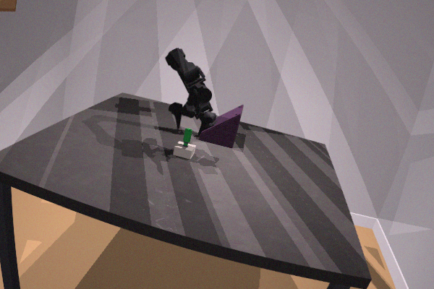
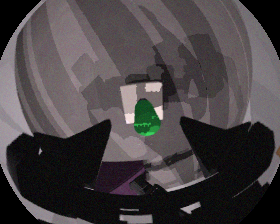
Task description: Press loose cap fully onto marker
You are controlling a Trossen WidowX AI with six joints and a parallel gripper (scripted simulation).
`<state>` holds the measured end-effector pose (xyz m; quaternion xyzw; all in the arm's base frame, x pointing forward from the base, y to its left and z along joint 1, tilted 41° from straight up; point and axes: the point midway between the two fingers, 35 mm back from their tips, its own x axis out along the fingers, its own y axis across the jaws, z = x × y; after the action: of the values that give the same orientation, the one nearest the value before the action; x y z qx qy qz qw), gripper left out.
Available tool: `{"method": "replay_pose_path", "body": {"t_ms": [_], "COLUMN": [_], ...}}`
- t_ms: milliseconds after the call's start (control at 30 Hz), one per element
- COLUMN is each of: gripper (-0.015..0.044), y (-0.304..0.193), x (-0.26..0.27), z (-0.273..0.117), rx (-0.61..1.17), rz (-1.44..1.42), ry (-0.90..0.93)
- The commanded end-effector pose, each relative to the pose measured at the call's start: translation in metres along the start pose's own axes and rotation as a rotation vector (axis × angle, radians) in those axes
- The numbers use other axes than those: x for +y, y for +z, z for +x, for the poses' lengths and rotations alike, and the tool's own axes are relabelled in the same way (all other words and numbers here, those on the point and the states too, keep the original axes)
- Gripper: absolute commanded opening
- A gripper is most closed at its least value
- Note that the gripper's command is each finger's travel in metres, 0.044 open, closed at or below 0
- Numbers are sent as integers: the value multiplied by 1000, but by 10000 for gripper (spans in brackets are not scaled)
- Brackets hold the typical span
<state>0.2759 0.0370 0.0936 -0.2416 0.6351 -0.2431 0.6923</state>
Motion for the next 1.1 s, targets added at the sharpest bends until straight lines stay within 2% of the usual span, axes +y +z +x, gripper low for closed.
{"method": "replay_pose_path", "body": {"t_ms": [0,167,300,733,1067], "gripper": [440,440,335,0,0], "y": [1,0,0,0,0], "x": [1,0,1,1,1], "z": [-42,-50,-40,-40,-40], "rx": [-12,-12,-15,-15,-15], "rz": [9,9,-87,-87,-87], "ry": [13,12,6,6,6]}}
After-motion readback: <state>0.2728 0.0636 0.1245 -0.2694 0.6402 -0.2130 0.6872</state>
